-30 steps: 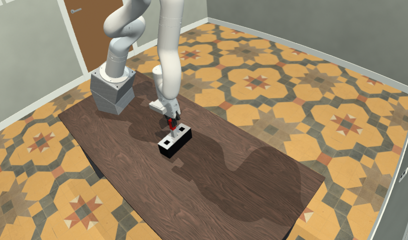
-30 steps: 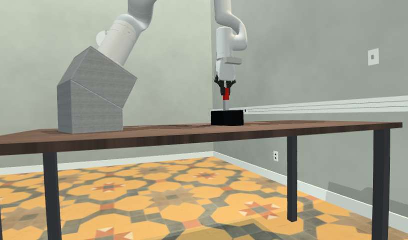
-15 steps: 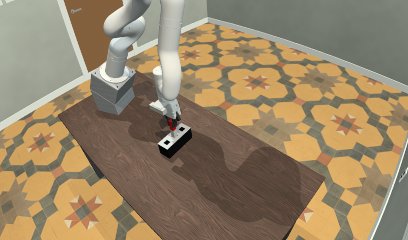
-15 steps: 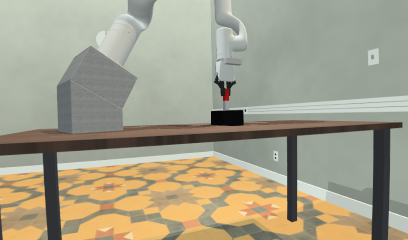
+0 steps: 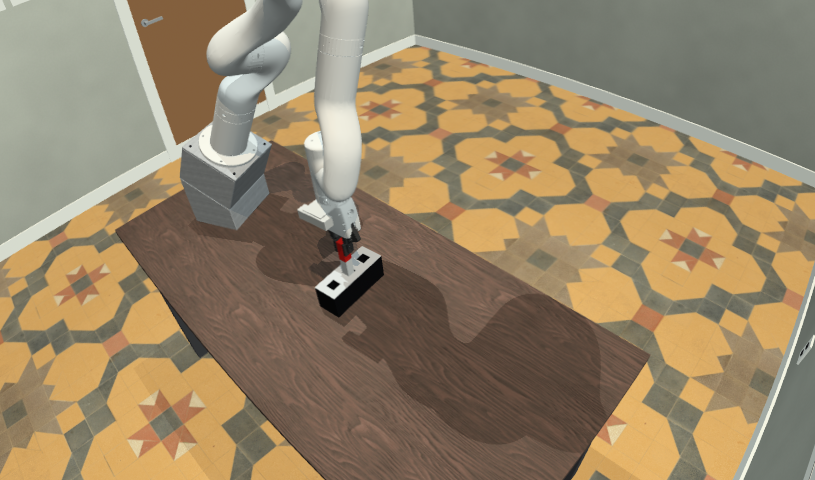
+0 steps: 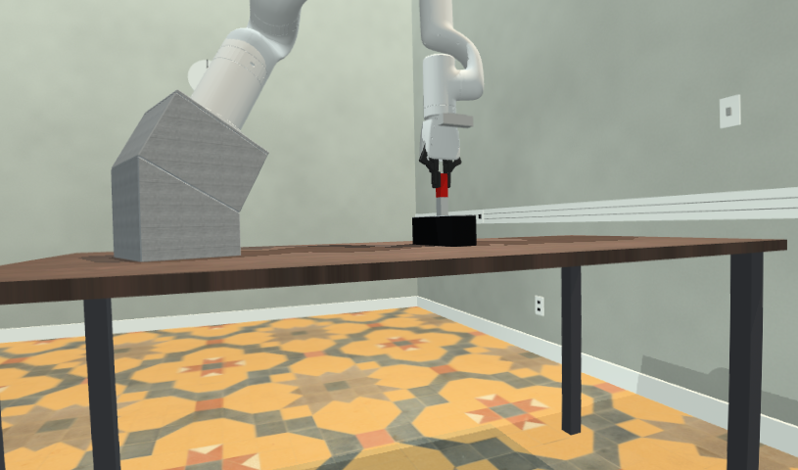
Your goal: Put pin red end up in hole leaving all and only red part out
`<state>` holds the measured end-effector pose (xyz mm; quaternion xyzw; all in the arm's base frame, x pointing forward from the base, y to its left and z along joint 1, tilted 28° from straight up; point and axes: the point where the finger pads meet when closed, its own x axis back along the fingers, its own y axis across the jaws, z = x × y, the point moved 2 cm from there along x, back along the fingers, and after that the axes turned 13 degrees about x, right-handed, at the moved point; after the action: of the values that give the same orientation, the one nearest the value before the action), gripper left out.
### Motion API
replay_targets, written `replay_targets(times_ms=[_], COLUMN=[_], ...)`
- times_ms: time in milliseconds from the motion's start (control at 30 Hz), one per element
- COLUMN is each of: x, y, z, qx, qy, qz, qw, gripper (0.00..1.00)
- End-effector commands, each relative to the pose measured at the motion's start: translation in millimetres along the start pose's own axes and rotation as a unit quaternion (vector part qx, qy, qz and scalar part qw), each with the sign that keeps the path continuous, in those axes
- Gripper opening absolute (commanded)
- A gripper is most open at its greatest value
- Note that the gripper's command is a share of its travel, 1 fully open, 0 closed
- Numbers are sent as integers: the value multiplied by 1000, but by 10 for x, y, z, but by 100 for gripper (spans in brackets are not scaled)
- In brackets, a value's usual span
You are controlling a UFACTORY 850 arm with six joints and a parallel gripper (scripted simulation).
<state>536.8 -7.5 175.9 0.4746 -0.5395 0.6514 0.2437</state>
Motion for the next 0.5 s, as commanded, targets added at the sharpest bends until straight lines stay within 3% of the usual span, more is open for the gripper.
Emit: replay_targets(times_ms=[0,467], x=[4,-36], y=[-7,-14], z=[3,3], qx=[0,0], qy=[0,0], qz=[1,1], qw=[1000,1000], gripper=[0,0])
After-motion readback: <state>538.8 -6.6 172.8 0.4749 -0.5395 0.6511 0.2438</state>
